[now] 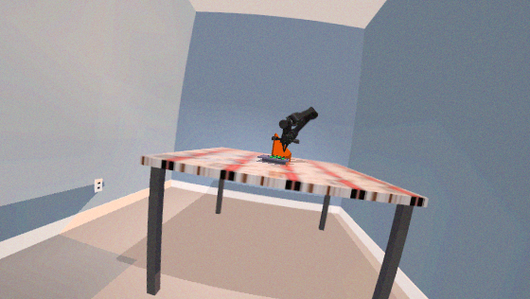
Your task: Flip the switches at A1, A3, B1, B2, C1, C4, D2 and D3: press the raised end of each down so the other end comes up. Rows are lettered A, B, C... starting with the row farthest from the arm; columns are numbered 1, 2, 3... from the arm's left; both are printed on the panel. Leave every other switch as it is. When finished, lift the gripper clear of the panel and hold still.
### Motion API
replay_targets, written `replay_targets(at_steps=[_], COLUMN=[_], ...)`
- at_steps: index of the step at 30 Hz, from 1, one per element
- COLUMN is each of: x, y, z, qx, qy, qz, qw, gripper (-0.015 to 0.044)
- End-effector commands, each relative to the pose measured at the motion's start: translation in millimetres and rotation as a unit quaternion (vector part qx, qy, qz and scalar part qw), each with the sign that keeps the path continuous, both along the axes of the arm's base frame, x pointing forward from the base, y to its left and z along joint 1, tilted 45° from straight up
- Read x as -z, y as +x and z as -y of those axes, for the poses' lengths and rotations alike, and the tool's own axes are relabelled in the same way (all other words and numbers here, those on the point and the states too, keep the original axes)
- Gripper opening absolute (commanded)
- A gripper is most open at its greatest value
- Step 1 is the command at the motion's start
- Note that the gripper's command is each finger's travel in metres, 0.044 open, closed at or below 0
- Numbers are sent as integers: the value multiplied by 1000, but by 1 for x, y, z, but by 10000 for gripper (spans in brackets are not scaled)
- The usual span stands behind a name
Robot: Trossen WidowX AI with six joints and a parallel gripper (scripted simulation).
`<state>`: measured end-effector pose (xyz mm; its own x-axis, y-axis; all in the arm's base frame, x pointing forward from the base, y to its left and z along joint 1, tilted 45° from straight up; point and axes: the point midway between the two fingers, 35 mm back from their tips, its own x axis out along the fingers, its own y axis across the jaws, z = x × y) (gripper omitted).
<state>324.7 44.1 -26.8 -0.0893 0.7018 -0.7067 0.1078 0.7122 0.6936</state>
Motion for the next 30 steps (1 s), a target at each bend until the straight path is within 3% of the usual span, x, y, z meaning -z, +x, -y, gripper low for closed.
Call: replay_targets(at_steps=[1,8,13,30], x=[-19,-1,24,40], y=[6,3,2,1], z=[19,38,13,-2], qx=[8,8,-1,-1], qy=[-4,-5,-3,-2], qz=[17,17,8,8], qw=[1000,1000,1000,1000], gripper=[0,0,0,0])
